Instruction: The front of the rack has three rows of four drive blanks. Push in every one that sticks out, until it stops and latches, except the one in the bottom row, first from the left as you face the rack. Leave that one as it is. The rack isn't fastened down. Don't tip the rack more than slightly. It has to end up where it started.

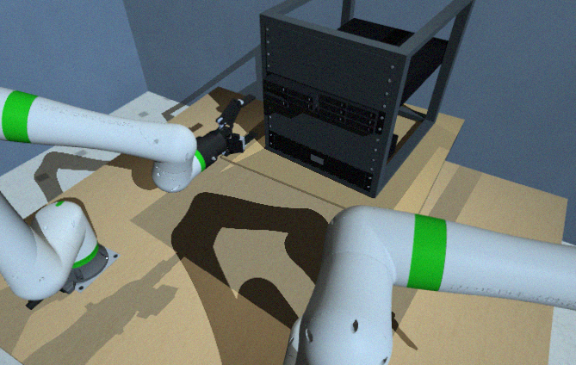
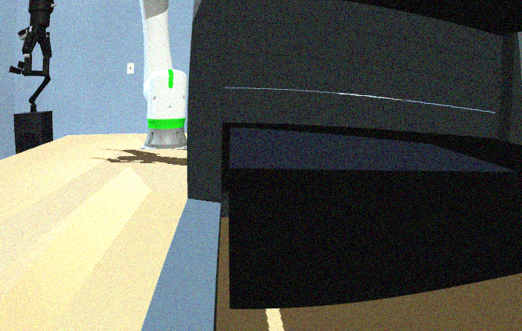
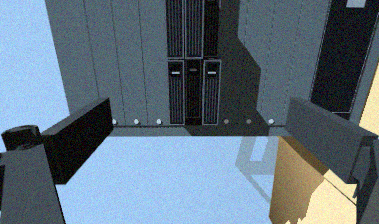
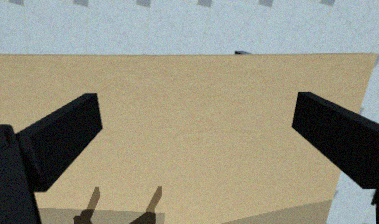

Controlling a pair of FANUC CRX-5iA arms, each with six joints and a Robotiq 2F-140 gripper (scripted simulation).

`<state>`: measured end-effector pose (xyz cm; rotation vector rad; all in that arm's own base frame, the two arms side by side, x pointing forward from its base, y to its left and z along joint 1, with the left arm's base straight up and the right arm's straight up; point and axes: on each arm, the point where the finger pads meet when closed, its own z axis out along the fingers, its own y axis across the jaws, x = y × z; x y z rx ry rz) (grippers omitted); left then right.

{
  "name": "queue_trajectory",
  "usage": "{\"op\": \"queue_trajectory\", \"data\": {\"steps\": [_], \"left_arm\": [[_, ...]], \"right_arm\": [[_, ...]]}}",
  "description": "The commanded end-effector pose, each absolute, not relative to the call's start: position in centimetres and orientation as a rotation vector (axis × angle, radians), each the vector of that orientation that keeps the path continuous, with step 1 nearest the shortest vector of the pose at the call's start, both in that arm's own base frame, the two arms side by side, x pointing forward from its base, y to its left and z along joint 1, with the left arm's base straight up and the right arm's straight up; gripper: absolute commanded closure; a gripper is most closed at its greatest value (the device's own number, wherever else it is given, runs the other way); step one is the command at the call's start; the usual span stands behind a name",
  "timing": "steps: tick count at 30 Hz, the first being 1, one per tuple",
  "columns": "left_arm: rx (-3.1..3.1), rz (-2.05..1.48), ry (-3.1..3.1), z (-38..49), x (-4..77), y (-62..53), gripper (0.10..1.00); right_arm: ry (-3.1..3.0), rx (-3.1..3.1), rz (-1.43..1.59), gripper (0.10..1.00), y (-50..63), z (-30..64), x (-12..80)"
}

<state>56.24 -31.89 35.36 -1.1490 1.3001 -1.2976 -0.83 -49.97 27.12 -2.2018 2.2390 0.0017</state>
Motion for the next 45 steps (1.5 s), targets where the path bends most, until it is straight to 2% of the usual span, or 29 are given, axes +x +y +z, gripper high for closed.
{"op": "queue_trajectory", "data": {"steps": [1,5,6,45], "left_arm": [[-1.149,-1.299,1.299,35.46,56.25,-31.9,0.098],[-1.149,-1.299,1.299,35.46,56.25,-31.9,0.098],[-1.149,-1.299,1.299,35.46,56.25,-31.9,0.999],[-1.149,-1.299,1.299,35.46,56.32,-31.99,0.999]], "right_arm": [[2.24,-2.203,0.0,0.098,-49.99,27.2,-0.84],[2.24,-2.203,0.0,0.098,-49.99,27.2,-0.84],[2.24,-2.203,0.0,0.098,-49.99,27.2,-0.84],[2.24,-2.203,0.0,0.098,-49.99,27.2,-0.84]]}}
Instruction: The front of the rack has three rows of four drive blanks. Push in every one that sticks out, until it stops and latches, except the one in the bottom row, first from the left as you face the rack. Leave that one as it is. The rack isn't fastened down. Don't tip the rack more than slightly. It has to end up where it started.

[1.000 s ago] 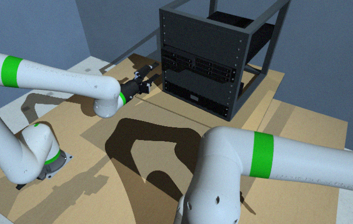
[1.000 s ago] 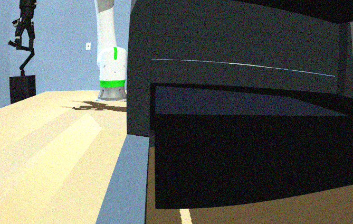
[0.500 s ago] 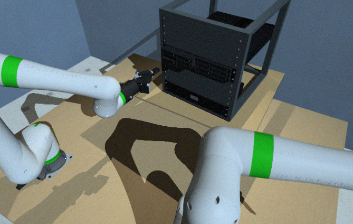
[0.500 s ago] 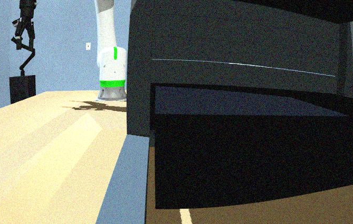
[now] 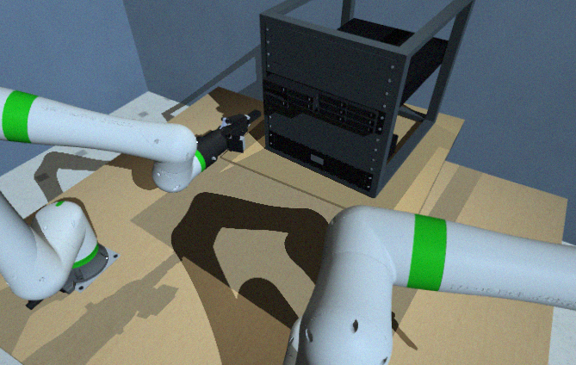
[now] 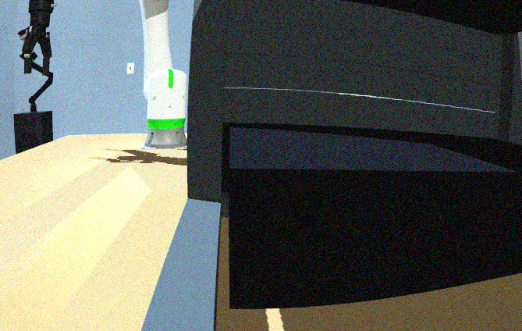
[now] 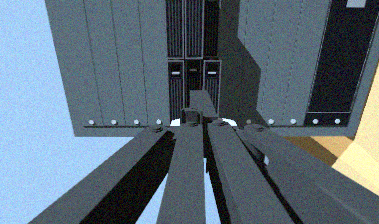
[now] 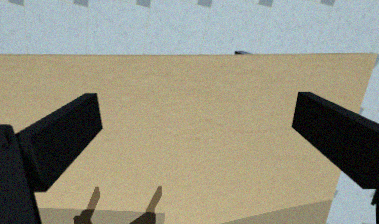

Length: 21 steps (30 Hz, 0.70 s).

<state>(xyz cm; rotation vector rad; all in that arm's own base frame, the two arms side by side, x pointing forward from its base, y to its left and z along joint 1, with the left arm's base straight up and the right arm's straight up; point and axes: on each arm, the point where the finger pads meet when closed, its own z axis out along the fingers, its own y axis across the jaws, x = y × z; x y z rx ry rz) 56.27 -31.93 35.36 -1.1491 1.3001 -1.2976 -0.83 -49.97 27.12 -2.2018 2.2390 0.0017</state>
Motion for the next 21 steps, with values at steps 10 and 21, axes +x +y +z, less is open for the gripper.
{"op": "queue_trajectory", "data": {"steps": [10,21], "left_arm": [[-1.149,-1.299,1.299,35.5,58.3,-34.4,0.999],[-1.149,-1.299,1.299,35.5,61.6,-38.6,0.999]], "right_arm": [[2.24,-2.203,0.0,0.098,-50.0,27.2,-0.8],[2.24,-2.203,0.0,0.098,-50.0,27.2,-0.8]]}}
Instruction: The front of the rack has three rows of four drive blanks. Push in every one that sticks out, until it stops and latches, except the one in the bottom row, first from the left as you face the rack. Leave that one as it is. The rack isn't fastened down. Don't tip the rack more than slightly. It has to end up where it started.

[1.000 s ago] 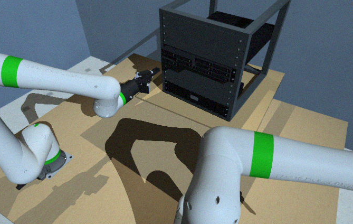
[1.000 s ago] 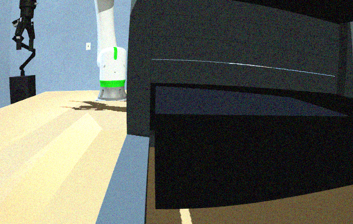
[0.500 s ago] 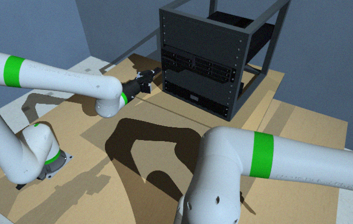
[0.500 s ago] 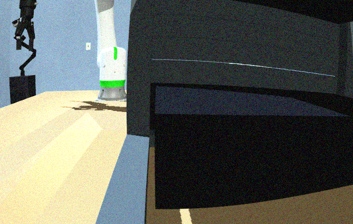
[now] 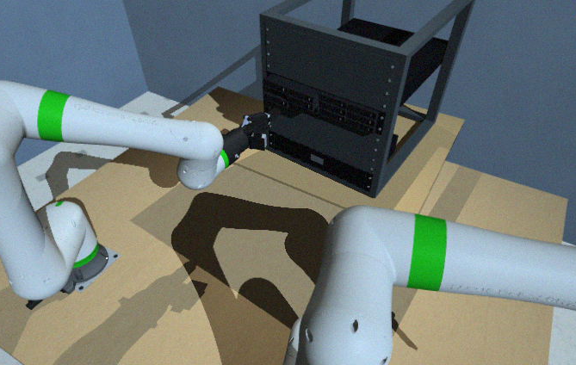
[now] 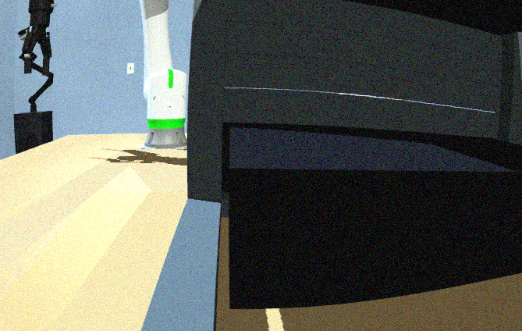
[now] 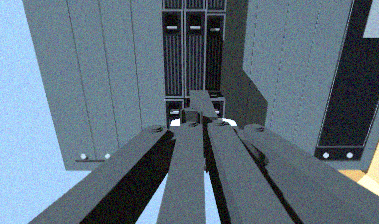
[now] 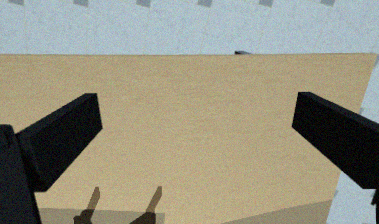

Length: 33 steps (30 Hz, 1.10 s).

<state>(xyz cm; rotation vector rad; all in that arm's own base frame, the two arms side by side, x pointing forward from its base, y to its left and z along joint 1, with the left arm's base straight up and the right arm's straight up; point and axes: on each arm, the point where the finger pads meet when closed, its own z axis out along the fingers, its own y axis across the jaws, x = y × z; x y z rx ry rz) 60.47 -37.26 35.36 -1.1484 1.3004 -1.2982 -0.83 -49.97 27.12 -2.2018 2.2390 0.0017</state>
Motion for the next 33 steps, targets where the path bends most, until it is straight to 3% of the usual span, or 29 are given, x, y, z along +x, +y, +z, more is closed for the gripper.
{"op": "queue_trajectory", "data": {"steps": [1,33], "left_arm": [[-1.149,-1.299,1.299,35.5,61.9,-39.0,0.999],[-1.149,-1.299,1.299,35.5,67.7,-41.9,0.999]], "right_arm": [[2.24,-2.203,0.0,0.098,-50.0,27.2,-0.8],[2.24,-2.203,0.0,0.098,-50.0,27.2,-0.8]]}}
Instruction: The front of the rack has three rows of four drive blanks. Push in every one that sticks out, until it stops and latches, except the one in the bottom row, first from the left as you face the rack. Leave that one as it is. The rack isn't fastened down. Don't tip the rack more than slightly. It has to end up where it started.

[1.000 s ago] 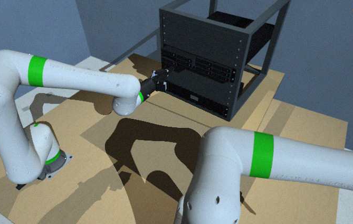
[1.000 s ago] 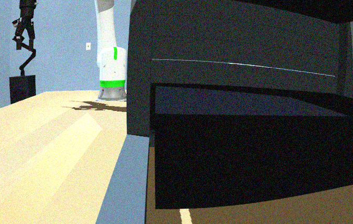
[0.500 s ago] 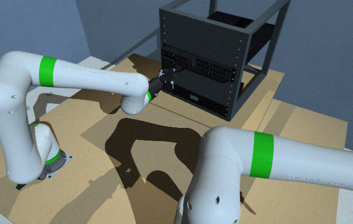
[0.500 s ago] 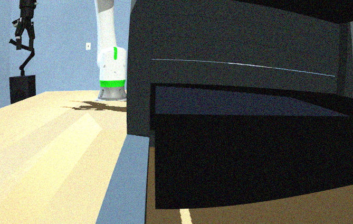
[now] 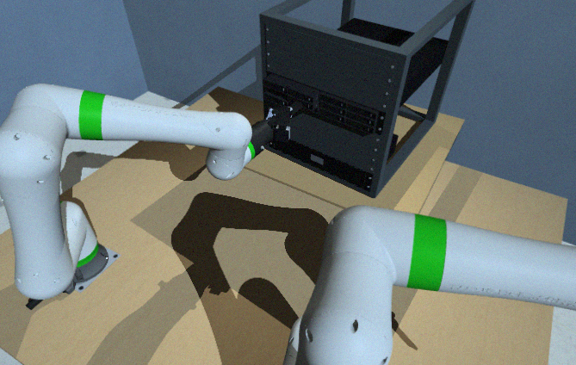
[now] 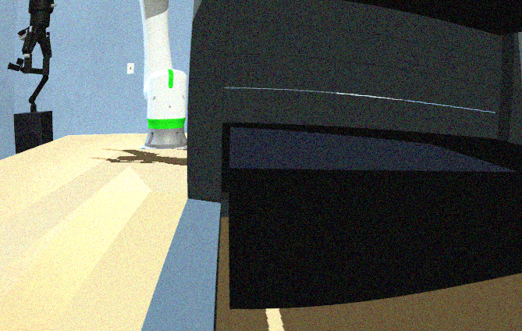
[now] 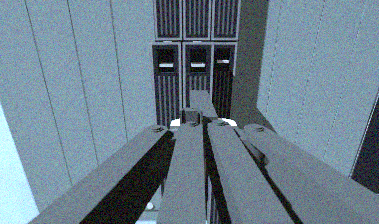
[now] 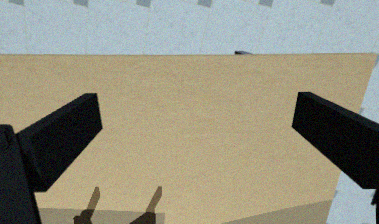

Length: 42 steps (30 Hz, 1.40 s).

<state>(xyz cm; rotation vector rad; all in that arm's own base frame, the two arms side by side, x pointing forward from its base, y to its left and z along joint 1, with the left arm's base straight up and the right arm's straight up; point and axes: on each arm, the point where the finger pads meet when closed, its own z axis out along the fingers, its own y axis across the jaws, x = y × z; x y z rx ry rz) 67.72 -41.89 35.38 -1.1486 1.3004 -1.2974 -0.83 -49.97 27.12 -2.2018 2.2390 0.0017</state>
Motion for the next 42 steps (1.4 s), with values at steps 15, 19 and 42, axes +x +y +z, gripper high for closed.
{"op": "queue_trajectory", "data": {"steps": [15,19,42], "left_arm": [[-1.149,-1.299,1.299,35.5,67.73,-41.89,0.999],[-1.149,-1.299,1.299,35.5,67.73,-41.89,0.999],[-1.149,-1.299,1.299,35.54,68.73,-42.0,0.999]], "right_arm": [[2.24,-2.203,0.0,0.098,-49.99,27.2,-0.84],[2.24,-2.203,0.0,0.098,-49.99,27.2,-0.84],[2.24,-2.203,0.0,0.098,-49.99,27.2,-0.84]]}}
